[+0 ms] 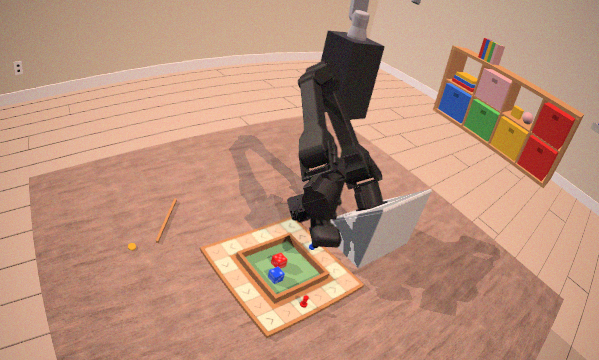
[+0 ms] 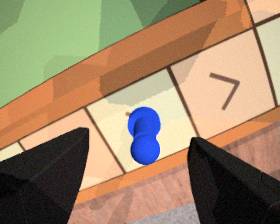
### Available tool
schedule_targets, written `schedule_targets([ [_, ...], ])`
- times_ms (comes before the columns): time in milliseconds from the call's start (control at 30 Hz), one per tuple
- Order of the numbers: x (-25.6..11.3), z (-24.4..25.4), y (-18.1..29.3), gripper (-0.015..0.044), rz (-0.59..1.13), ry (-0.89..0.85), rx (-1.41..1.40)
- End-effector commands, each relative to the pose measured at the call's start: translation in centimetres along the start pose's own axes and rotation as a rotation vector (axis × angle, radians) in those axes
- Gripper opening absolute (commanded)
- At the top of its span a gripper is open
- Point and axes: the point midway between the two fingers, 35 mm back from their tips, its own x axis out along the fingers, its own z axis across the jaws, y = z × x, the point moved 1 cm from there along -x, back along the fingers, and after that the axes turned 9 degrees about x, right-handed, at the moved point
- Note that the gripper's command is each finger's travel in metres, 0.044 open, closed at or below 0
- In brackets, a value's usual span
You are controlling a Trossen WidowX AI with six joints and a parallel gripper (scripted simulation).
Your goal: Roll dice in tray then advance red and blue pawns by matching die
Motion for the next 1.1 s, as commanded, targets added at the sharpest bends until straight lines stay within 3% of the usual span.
schedule_targets([
  [0,0.7,-0.1,0.1,0.0200,-0.004,0.010,-0.010],
  [267,1.7,-0.3,0.1,0.0200,-0.005,0.012,-0.009],
  [433,1.7,-0.3,0.1,0.0069,-0.005,0.012,-0.009],
  [767,1.7,-0.3,0.1,0.0000,-0.005,0.012,-0.009],
  [1067,-2.1,0.8,-0.4,0.0000,0.002,-0.002,-0.013],
])
